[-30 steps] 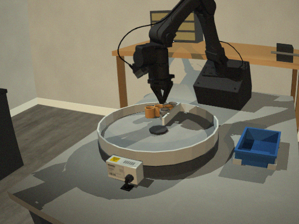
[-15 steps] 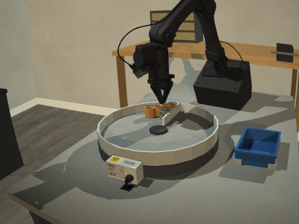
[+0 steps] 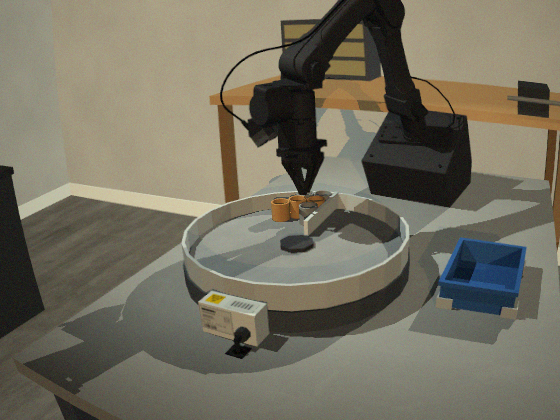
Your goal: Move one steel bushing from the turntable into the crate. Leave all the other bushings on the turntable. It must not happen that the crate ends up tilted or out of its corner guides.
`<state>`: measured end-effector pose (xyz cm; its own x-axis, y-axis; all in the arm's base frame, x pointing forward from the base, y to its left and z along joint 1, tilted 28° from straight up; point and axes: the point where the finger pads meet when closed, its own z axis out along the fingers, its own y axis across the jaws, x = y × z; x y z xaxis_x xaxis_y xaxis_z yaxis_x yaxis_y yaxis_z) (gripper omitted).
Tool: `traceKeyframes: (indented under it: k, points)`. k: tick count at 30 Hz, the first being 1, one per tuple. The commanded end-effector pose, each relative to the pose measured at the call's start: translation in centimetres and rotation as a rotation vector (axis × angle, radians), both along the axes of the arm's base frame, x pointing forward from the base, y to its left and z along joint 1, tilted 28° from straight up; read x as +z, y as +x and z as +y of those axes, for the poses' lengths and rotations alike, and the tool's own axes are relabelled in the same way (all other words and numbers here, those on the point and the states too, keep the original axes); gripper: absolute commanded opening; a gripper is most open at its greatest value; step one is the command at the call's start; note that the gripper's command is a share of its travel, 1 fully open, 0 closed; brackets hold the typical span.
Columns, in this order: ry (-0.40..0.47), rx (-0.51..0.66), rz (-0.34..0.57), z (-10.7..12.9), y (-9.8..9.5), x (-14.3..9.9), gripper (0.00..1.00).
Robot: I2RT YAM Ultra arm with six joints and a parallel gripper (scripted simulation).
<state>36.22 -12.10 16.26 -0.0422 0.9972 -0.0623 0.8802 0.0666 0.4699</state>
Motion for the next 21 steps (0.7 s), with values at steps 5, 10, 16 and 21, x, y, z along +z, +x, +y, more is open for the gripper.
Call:
traceKeyframes:
  k: [5,10,16,21]
  points:
    - [-0.016,-0.007,-0.014,0.0,-0.3,0.5,0.15]
    - [-0.003,-0.004,0.016,0.2,0.5,-2.0,0.15]
    - [-0.016,-0.015,-0.018,-0.6,1.8,-1.8,0.15]
    - [-0.033,-0.011,-0.054,-0.6,1.7,-0.3,0.15]
